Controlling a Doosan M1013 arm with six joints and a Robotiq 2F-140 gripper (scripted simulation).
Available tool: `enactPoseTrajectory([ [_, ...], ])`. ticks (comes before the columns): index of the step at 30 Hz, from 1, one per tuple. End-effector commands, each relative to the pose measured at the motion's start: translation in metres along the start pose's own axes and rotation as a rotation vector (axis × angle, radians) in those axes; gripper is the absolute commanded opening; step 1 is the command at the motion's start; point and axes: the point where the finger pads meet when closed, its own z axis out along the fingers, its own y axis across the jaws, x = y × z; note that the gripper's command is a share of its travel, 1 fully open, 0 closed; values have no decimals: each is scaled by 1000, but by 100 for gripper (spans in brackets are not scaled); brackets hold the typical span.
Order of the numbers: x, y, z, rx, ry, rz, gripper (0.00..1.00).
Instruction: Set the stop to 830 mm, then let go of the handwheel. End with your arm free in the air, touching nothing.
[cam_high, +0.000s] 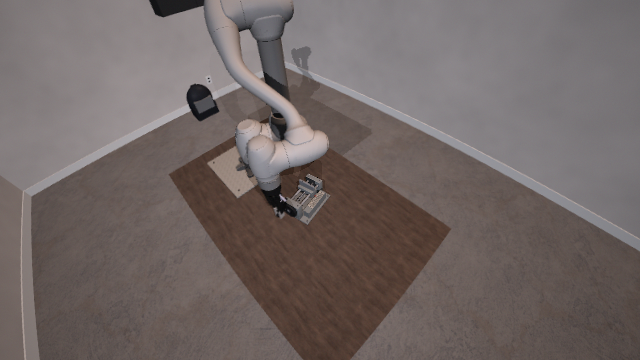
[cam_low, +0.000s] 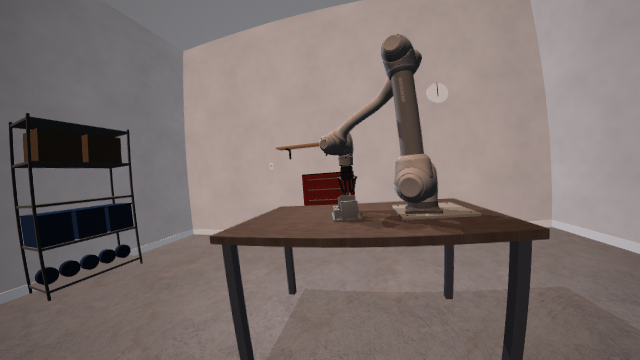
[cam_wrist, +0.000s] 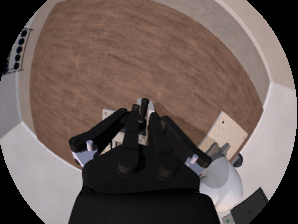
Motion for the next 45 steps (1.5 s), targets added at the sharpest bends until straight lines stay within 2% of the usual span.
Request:
enactPoseTrajectory([
  [1,0,-1,2,0,0,0,4],
  [15,0,-9,15,0,0,0,4],
  [45,0,-34,22,0,0,0,4],
])
